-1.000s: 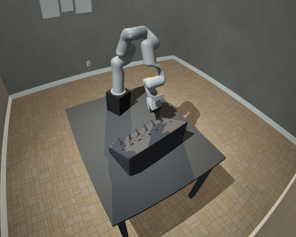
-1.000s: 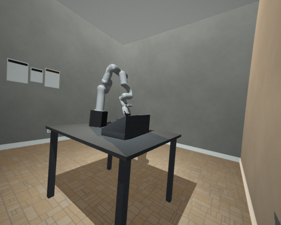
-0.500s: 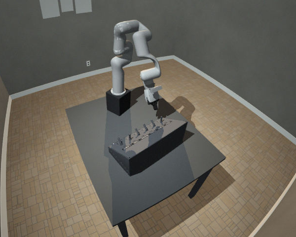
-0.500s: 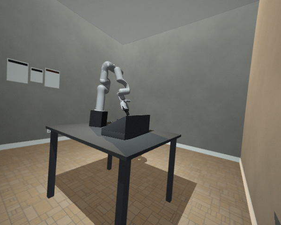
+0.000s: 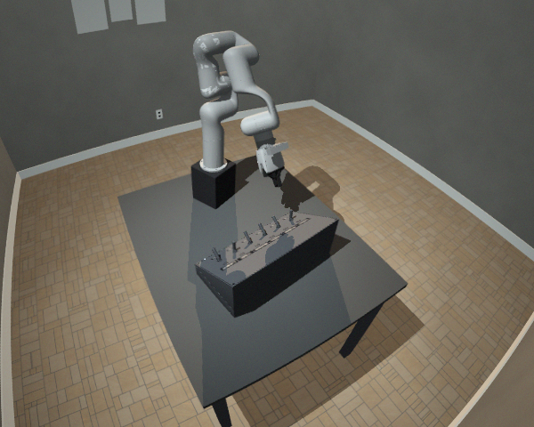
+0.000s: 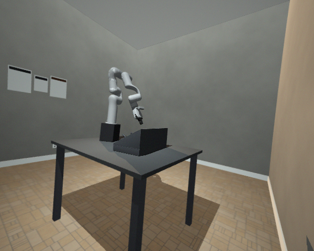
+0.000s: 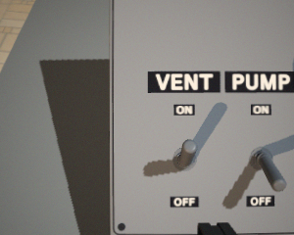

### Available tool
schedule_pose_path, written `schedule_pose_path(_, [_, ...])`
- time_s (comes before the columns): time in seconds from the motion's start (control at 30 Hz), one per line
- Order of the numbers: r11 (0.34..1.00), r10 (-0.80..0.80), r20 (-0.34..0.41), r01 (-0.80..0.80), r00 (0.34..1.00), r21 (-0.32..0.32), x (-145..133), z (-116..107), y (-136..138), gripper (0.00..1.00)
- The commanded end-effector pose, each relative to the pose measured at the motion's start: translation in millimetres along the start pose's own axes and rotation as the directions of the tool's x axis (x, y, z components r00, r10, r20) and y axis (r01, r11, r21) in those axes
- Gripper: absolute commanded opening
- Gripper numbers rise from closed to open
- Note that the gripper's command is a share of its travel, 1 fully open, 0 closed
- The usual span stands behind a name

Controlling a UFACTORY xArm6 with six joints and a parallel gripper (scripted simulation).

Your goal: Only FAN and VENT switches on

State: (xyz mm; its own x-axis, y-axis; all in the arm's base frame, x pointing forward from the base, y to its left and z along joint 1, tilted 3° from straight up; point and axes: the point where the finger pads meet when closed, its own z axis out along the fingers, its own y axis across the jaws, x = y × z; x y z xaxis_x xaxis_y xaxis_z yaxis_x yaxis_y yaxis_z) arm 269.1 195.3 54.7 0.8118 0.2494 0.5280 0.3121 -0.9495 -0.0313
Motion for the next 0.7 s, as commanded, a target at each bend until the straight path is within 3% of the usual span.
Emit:
schedule_pose_path(0.0, [1.000,-0.002,0.010,0.002,1.000,-0.020,1.1,-4.2,0.1,0.00])
schedule_pose_path(0.1, [1.000,-0.002,0.010,0.002,1.000,-0.020,1.1,-4.5,0.1,0.00])
schedule_pose_path(0.13, [1.000,-0.002,0.010,0.002,1.000,-0.020,1.1,-4.5,0.1,1.00])
schedule_pose_path(0.67, [1.000,-0.002,0.010,0.002,1.000,-0.020,1.1,-4.5,0.1,1.00])
